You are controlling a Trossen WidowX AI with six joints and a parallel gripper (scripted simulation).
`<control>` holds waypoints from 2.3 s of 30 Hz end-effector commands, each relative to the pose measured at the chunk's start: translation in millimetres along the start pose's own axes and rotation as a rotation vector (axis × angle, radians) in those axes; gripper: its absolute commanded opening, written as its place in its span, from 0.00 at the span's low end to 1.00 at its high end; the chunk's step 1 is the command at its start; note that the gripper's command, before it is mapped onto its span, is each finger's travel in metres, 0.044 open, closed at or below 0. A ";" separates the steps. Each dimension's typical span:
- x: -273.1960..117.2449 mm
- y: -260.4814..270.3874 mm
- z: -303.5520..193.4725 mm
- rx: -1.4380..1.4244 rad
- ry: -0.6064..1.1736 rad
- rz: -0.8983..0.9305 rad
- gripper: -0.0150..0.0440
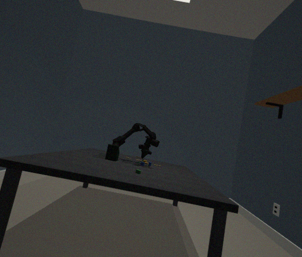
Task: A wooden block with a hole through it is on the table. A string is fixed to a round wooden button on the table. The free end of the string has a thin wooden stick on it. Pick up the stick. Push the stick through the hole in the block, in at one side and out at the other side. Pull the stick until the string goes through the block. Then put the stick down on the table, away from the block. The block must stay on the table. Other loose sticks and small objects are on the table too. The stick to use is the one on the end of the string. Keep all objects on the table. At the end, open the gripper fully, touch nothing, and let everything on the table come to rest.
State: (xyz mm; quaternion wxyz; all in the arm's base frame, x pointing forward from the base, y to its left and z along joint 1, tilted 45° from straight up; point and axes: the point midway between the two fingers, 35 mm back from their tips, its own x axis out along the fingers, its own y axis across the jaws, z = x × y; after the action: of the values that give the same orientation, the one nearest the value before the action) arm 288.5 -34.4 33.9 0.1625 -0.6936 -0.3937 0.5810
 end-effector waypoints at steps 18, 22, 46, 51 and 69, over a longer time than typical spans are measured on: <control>-0.3 -16.3 -23.0 0.240 -0.034 -0.021 0.25; -0.3 -19.7 -27.0 0.287 -0.041 -0.025 0.25; 0.8 -41.7 -49.8 0.569 -0.090 -0.037 0.25; 1.1 -46.7 -54.3 0.628 -0.101 -0.037 0.25; 0.8 -46.0 -60.5 0.660 -0.103 -0.031 0.25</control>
State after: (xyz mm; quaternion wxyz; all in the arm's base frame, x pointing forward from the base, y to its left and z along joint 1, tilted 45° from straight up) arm 325.1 11.1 82.0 0.3683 -0.5638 -0.2018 0.7112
